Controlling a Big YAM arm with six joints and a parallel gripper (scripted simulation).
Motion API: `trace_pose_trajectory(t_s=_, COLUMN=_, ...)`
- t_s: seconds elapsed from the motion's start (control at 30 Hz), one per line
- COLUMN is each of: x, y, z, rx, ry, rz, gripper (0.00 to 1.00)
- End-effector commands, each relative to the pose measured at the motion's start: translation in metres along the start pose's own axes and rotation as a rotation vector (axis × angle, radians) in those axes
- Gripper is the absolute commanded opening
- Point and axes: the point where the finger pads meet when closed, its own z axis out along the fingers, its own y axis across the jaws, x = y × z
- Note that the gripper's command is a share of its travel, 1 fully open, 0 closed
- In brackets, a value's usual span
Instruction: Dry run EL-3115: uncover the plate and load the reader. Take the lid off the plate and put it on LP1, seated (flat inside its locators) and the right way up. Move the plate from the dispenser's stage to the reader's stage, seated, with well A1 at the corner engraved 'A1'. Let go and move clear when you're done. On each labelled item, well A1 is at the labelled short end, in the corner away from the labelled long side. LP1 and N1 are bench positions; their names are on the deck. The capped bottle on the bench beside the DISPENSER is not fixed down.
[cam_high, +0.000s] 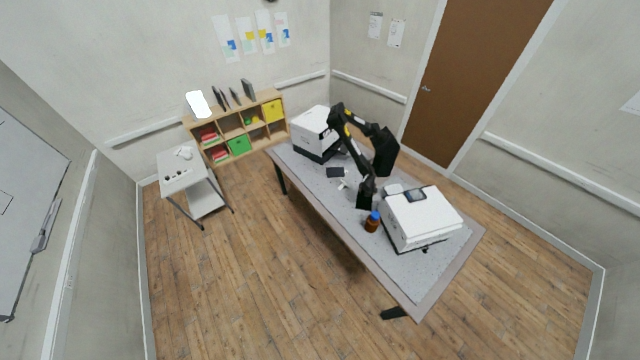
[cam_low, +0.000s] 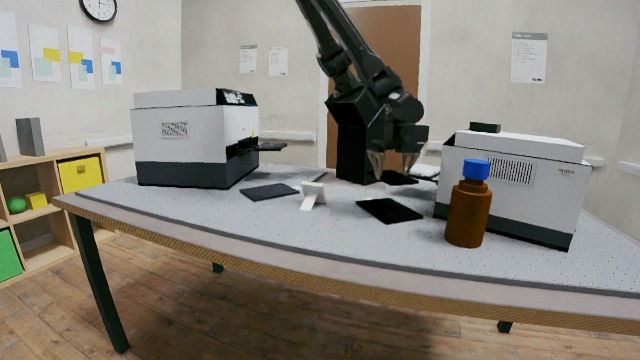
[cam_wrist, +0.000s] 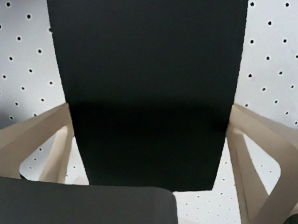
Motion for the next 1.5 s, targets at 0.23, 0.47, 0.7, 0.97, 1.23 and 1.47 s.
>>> trace_pose_trajectory(t_s=0.23, x=-0.005, y=-0.006, z=0.0, rx=0.011, ry=-0.013, rz=0.046, gripper=0.85)
trace_pose_trajectory(t_s=0.47, x=-0.006, y=0.003, z=-0.006, rx=-0.005, ry=-0.02, rz=-0.003, gripper=0.85)
trace_pose_trajectory(t_s=0.7, x=-0.004, y=0.0, z=0.002, rx=0.0, ry=-0.017, rz=0.006, gripper=0.85)
trace_pose_trajectory(t_s=0.97, x=-0.003, y=-0.005, z=0.008, rx=0.003, ry=-0.002, rz=0.033, gripper=0.85)
trace_pose_trajectory(t_s=1.23, x=0.001, y=-0.002, z=0.015, rx=0.002, ry=0.001, rz=0.015, gripper=0.85)
trace_pose_trajectory(t_s=1.47, x=0.001, y=-0.005, z=0.015, rx=0.003, ry=-0.003, rz=0.021, gripper=0.85)
